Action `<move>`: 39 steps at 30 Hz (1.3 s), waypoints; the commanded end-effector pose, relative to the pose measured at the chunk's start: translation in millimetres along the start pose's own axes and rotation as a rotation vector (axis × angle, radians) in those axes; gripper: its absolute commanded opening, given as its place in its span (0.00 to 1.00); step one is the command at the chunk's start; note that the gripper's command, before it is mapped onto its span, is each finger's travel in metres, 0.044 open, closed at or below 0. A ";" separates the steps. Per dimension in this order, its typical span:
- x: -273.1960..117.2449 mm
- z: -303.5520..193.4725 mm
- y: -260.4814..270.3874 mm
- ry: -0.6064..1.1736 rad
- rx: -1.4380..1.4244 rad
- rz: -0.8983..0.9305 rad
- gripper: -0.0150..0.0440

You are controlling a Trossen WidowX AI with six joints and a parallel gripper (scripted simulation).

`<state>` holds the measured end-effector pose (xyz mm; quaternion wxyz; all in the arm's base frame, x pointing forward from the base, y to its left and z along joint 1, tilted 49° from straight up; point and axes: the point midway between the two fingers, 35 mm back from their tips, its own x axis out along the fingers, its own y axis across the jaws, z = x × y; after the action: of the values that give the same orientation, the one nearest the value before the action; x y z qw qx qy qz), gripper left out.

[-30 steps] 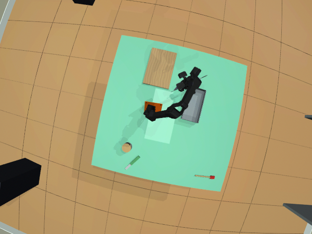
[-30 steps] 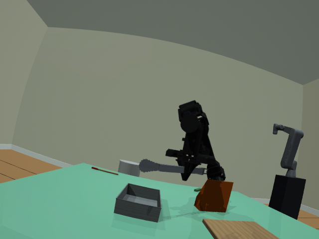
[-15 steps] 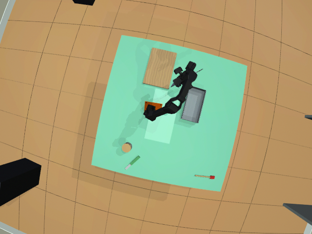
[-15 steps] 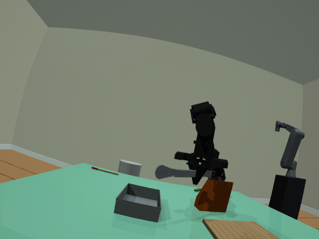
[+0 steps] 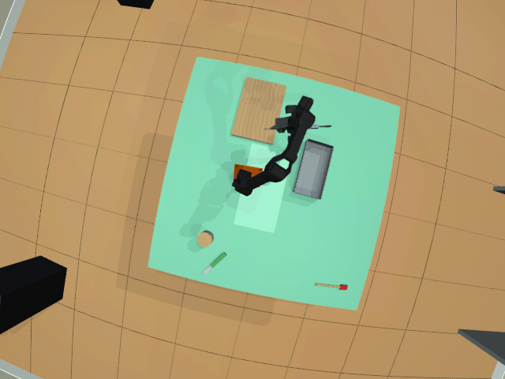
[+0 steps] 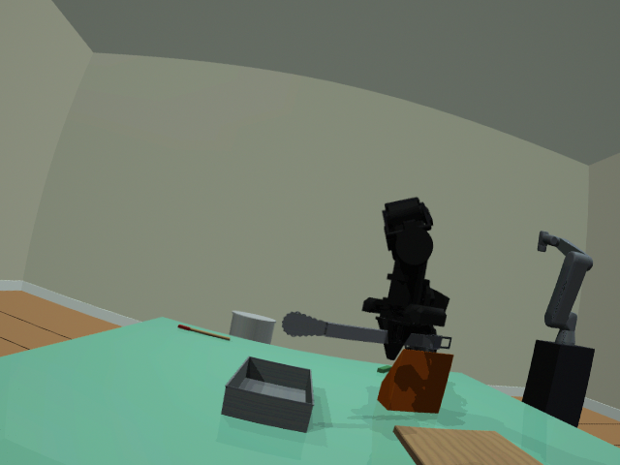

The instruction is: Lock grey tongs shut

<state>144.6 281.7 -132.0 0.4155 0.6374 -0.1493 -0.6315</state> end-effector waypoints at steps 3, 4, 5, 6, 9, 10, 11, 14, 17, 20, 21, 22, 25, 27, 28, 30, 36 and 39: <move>-2.3 7.0 -6.8 0.004 0.181 -0.006 0.00; -2.5 8.0 -7.7 0.004 0.214 -0.006 0.00; -2.7 9.0 -8.6 0.004 0.246 -0.007 0.00; -2.8 10.1 -9.4 0.004 0.279 -0.007 0.00; -3.2 13.4 -11.9 0.003 0.375 -0.008 0.00; -3.4 14.5 -12.8 0.003 0.408 -0.008 0.00; -3.6 15.5 -13.6 0.003 0.440 -0.009 0.00; -4.1 18.6 -16.1 0.002 0.538 -0.010 0.00; -4.6 21.8 -18.6 0.002 0.635 -0.011 0.00; -5.1 25.0 -21.0 0.001 0.733 -0.012 0.00; -5.2 26.0 -21.8 0.000 0.765 -0.013 0.00; -5.4 27.1 -22.6 0.000 0.798 -0.013 0.00; -5.8 30.3 -25.0 -0.001 0.895 -0.014 0.00; -6.0 32.5 -26.6 -0.002 0.960 -0.014 0.00; -6.2 33.6 -27.4 -0.002 0.993 -0.015 0.00; -6.4 35.8 -28.9 -0.003 1.058 -0.015 0.00; -7.0 42.2 -33.4 -0.005 1.253 -0.017 0.00; -7.3 45.5 -35.7 -0.007 1.350 -0.017 0.00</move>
<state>94.3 291.7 -145.0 -0.0463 0.7586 -0.4914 -0.4253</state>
